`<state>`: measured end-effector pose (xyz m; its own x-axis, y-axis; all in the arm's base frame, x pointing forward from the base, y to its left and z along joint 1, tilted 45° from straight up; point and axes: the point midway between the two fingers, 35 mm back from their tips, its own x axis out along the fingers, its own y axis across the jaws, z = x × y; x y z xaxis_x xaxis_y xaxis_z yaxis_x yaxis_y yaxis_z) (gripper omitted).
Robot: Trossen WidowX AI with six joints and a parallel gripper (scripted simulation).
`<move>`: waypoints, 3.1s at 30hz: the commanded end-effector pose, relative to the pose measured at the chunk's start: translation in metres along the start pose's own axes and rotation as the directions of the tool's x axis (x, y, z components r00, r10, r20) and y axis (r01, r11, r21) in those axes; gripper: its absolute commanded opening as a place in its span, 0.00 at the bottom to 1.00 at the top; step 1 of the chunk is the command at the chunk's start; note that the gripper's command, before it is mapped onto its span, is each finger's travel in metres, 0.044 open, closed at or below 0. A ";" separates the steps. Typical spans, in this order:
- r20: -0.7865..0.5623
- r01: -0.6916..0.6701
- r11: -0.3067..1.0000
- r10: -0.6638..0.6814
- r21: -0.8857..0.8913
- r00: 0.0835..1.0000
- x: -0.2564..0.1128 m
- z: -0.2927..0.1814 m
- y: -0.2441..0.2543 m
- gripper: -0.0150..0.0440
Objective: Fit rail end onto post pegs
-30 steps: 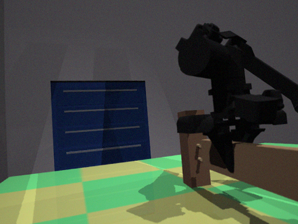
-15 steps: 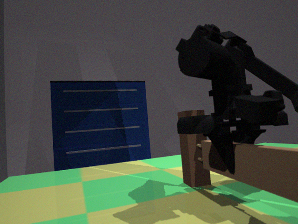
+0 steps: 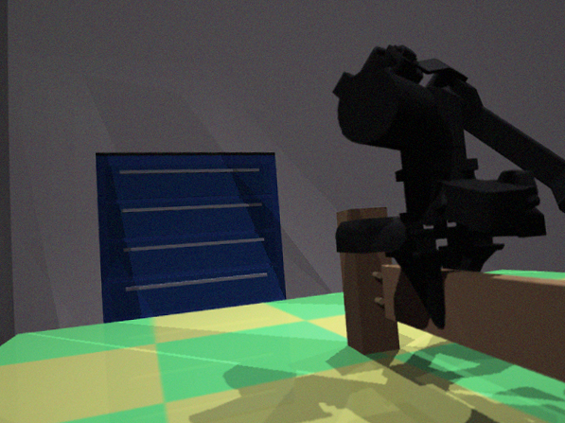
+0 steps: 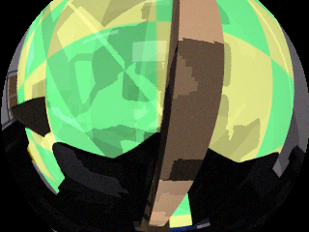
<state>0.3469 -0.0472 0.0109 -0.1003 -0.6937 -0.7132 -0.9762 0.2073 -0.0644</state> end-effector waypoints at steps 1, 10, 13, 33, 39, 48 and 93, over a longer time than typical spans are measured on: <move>0.005 0.002 1.000 -0.002 -0.002 1.000 -0.003 0.002 0.000 0.25; 0.005 0.002 1.000 -0.002 -0.002 1.000 -0.002 0.002 0.001 0.25; 0.005 0.002 1.000 -0.002 -0.002 1.000 -0.001 0.002 0.001 0.25; 0.005 0.002 1.000 -0.002 -0.002 1.000 0.000 -0.002 0.001 0.25; 0.005 0.002 1.000 -0.002 -0.002 1.000 -0.001 -0.004 0.000 0.25; 0.005 0.002 1.000 -0.002 -0.002 1.000 -0.001 -0.007 0.000 0.25; 0.004 0.002 1.000 -0.002 -0.002 1.000 -0.001 -0.021 0.000 0.25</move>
<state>0.3430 -0.0605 0.0238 -0.0997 -0.6915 -0.7155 -0.9762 0.2072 -0.0642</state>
